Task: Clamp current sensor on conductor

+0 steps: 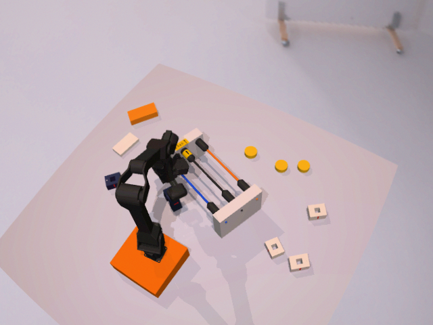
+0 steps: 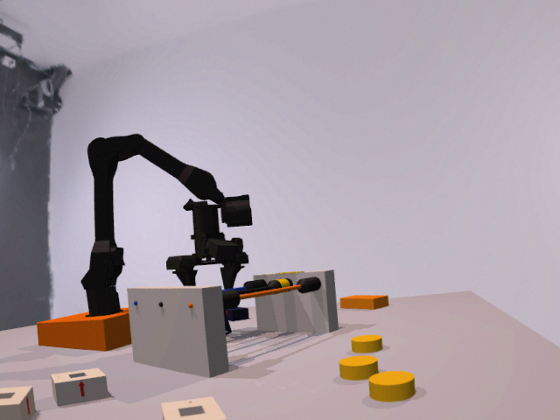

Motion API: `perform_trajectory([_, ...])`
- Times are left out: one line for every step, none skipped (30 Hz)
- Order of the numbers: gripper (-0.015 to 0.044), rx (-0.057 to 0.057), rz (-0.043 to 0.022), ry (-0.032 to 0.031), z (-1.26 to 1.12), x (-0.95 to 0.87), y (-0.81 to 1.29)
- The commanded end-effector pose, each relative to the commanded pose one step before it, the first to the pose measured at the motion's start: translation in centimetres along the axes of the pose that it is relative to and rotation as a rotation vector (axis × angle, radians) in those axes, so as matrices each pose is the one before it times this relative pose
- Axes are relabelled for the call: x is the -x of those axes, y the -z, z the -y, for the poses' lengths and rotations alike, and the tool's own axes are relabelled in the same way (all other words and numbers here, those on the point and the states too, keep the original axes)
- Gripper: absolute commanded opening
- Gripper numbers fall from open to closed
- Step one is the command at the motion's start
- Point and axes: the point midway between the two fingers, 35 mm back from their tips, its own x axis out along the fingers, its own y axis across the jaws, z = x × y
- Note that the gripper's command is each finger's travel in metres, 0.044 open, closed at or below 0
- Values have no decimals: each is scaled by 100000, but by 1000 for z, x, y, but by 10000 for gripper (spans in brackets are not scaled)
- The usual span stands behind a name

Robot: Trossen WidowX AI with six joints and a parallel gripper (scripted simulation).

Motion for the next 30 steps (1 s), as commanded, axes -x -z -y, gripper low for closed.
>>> perform_trajectory([440, -423, -378, 800, 129, -951, 52])
perform_trajectory([440, 0, -1, 2, 11, -161, 9])
perform_trajectory([440, 0, -2, 2, 11, -161, 10])
perform_trajectory([440, 0, -2, 2, 12, -161, 11])
perform_trajectory([440, 0, -2, 2, 13, -160, 11])
perform_trajectory([440, 0, -2, 2, 14, -160, 12])
perform_trajectory([440, 0, -2, 2, 15, -159, 13])
perform_trajectory([440, 0, -2, 2, 12, -127, 11])
perform_trajectory([440, 0, -1, 1, 8, -77, 7])
perform_trajectory([440, 0, 0, 0, 3, -26, 2])
perform_trajectory([440, 0, 0, 0, 0, 0, 0])
perform_trajectory([414, 405, 230, -631, -93, 475, -23])
perform_trajectory([387, 0, 0, 0, 0, 0, 0])
perform_trajectory([361, 0, 0, 0, 0, 0, 0])
perform_trajectory([335, 0, 0, 0, 0, 0, 0])
perform_trajectory([309, 0, 0, 0, 0, 0, 0])
perform_trajectory([282, 0, 0, 0, 0, 0, 0])
perform_trajectory([256, 0, 0, 0, 0, 0, 0])
perform_trajectory([250, 0, 0, 0, 0, 0, 0])
perform_trajectory([243, 0, 0, 0, 0, 0, 0])
perform_trajectory([236, 0, 0, 0, 0, 0, 0])
perform_trajectory([230, 0, 0, 0, 0, 0, 0])
perform_trajectory([223, 0, 0, 0, 0, 0, 0])
perform_trajectory([216, 0, 0, 0, 0, 0, 0])
perform_trajectory([210, 0, 0, 0, 0, 0, 0])
perform_trajectory([203, 0, 0, 0, 0, 0, 0])
perform_trajectory([196, 0, 0, 0, 0, 0, 0])
perform_trajectory([190, 0, 0, 0, 0, 0, 0])
perform_trajectory([183, 0, 0, 0, 0, 0, 0])
perform_trajectory([157, -3, 0, 2, -17, 81, -15])
